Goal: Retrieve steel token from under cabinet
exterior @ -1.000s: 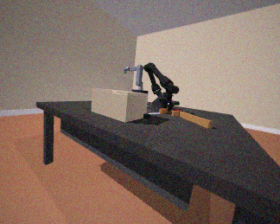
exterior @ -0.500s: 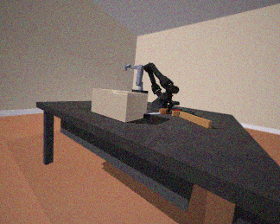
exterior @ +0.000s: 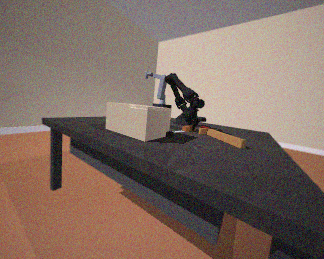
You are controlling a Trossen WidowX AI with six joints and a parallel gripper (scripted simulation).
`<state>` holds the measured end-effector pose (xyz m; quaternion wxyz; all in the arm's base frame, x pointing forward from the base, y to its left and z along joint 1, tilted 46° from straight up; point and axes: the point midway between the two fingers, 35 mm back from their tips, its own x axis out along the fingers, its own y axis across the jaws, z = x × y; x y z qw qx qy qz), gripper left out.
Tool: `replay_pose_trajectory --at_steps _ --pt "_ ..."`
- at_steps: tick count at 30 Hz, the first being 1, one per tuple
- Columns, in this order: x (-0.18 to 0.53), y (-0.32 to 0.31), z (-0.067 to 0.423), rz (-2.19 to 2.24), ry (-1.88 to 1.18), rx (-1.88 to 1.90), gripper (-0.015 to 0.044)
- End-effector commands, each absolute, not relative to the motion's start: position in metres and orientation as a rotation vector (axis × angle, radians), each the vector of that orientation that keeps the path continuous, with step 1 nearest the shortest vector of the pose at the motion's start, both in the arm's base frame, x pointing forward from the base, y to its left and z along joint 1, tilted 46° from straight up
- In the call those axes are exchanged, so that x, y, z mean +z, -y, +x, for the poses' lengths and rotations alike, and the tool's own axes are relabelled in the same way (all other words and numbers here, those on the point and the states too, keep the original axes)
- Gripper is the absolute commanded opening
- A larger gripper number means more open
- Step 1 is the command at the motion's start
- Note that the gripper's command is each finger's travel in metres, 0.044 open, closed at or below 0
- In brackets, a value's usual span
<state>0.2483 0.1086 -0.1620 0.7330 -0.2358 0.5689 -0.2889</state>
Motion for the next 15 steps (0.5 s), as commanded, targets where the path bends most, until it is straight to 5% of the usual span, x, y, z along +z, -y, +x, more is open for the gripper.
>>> replay_pose_trajectory --at_steps 1,15 --pt "-0.159 -0.109 0.259 -0.516 -1.249 -0.635 0.0000" --pt "-0.154 -0.110 0.282 -0.520 -1.249 -0.634 0.0000"
